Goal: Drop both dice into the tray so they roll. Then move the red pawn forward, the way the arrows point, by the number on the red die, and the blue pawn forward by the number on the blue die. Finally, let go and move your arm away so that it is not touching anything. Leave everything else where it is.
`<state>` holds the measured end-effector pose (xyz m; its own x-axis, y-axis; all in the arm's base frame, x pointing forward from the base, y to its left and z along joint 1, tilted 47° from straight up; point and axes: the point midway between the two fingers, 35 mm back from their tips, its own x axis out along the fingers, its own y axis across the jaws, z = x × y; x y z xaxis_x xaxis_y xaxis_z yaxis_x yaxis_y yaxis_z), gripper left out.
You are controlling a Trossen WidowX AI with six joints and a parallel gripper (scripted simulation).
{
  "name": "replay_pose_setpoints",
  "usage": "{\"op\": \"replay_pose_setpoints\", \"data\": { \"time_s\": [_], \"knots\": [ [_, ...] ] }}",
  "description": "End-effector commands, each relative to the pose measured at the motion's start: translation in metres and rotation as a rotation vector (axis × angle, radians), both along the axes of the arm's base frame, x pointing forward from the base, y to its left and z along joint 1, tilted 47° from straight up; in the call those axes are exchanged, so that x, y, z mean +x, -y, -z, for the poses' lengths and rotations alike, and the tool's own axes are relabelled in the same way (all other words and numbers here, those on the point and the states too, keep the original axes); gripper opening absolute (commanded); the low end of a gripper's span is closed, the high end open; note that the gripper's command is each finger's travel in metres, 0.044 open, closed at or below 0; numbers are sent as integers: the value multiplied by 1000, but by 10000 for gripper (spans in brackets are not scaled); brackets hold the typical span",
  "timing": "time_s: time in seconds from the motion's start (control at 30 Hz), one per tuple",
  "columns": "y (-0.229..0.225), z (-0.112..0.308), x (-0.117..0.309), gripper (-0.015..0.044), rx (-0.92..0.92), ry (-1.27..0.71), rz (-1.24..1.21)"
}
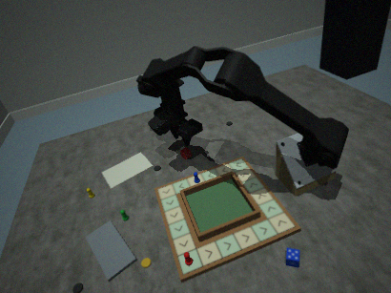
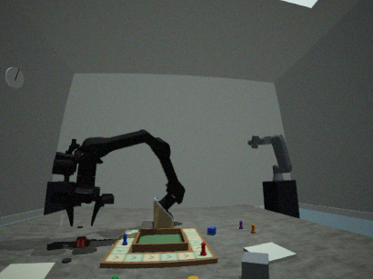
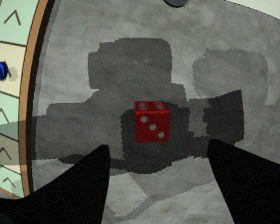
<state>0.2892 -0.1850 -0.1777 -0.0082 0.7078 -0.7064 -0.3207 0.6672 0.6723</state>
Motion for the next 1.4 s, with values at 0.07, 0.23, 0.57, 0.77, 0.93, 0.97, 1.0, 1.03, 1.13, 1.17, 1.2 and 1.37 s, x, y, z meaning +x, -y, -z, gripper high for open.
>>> {"op": "replay_pose_setpoints", "data": {
  "time_s": [0.07, 0.23, 0.57, 0.77, 0.93, 0.97, 1.0, 1.03, 1.13, 1.17, 1.2, 1.37],
  "knots": [
    [-11, 12, -3, 275, 10, -9, 5],
    [-16, 16, -3, 275, 10, -9, 5],
    [-27, 27, -3, 275, 10, -9, 5],
    [-34, 34, -3, 275, 11, -9, 5],
    [-38, 38, -3, 275, 11, -9, 5],
    [-38, 38, -3, 249, 11, -9, 5],
    [-38, 38, -3, 222, 11, -9, 5],
    [-38, 38, -3, 196, 11, -9, 5],
    [-38, 38, -3, 118, 11, -9, 5],
    [-38, 38, -3, 111, 11, -9, 5],
    [-38, 38, -3, 104, 11, -9, 5],
    [-38, 38, -3, 71, 11, -9, 5]
  ]
}}
